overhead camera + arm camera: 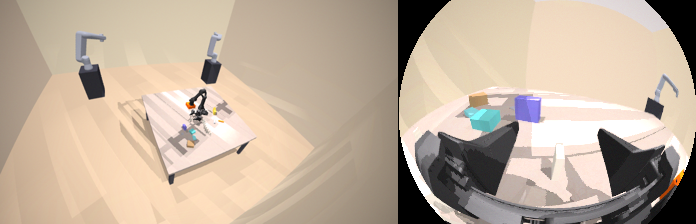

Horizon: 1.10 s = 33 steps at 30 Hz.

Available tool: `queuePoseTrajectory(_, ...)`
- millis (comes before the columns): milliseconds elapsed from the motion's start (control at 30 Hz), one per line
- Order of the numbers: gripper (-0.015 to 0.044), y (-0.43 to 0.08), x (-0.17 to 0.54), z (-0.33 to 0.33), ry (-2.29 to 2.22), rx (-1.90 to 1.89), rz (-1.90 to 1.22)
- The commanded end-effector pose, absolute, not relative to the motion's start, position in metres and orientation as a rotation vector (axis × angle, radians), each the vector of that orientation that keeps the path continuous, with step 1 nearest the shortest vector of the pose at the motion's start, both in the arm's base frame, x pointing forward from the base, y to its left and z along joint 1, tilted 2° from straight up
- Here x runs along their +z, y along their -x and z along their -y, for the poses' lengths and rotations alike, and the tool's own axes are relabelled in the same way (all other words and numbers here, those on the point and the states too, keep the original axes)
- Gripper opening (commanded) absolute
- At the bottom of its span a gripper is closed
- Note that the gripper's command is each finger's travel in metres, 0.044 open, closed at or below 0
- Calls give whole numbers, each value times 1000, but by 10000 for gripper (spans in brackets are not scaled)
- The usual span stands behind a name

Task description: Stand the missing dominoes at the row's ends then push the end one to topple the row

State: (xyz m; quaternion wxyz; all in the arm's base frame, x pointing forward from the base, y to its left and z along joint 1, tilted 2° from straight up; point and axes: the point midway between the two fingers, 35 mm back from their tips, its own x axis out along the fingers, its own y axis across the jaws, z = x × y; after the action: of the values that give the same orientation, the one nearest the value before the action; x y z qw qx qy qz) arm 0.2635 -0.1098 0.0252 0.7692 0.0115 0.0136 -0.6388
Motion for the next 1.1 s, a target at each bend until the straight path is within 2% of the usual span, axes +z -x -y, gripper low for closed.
queuePoseTrajectory(0, 440, -261, 49, 111, -24, -1386, -29)
queuePoseTrajectory(200, 440, -271, 45, 117, -9, -1369, -130)
queuePoseTrajectory(433, 440, -310, 20, 148, 153, -1103, -850)
queuePoseTrajectory(667, 440, -298, 39, 147, 258, -388, -1489)
queuePoseTrajectory(800, 440, -286, 69, 145, 204, -54, -1550)
queuePoseTrajectory(1067, 440, -271, 89, 142, 144, 124, -1564)
